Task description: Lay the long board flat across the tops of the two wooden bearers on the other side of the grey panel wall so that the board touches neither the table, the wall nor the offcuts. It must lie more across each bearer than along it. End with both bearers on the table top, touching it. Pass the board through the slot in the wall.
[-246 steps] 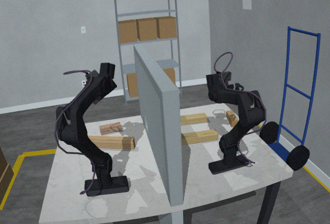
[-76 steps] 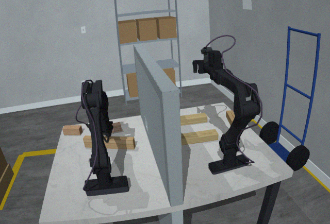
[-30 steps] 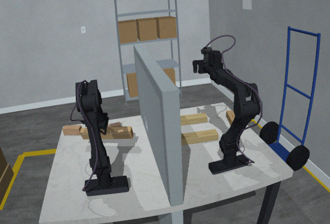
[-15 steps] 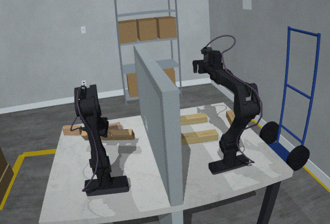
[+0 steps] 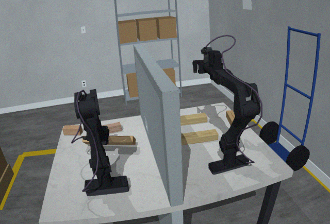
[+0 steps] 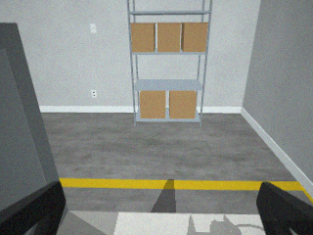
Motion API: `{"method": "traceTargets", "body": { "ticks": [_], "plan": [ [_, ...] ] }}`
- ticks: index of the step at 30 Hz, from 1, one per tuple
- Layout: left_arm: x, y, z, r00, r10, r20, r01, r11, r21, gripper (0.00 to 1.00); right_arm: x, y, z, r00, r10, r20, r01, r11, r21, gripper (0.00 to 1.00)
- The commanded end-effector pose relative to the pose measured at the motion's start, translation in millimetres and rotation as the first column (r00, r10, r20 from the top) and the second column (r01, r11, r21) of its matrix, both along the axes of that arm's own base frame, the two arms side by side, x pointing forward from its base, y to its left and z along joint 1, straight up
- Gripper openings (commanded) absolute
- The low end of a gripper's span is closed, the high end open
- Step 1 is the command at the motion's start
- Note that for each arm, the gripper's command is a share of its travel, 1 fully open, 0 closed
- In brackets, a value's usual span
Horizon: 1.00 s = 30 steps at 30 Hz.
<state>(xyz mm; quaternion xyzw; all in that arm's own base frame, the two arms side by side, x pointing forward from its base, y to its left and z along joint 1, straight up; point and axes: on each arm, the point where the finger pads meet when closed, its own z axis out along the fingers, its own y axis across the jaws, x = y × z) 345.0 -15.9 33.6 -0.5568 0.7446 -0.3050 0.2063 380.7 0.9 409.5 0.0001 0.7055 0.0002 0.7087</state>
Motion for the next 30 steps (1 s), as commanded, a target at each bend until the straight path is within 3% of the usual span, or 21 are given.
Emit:
{"method": "traceTargets", "body": {
  "ticks": [1,5,27,30],
  "plan": [
    [43,2,46,0.954,-0.016,0.298,0.02,1.0,-0.011,0.0,-10,-6,28,0.998,-0.023,0.064,0.024,1.0,-0.012,1.0],
    [46,-1,42,0.966,-0.018,0.26,0.021,1.0,-0.011,0.0,-10,-6,28,0.998,-0.023,0.064,0.024,1.0,-0.012,1.0],
    [50,0,57,0.947,-0.022,0.319,0.023,1.0,0.002,0.0,-10,-6,28,0.998,-0.023,0.064,0.024,1.0,-0.012,1.0],
    [37,-4,33,0.963,-0.029,0.268,0.031,1.0,-0.003,0.0,-10,-6,28,0.998,-0.023,0.064,0.024,1.0,-0.012,1.0]
  ]
}}
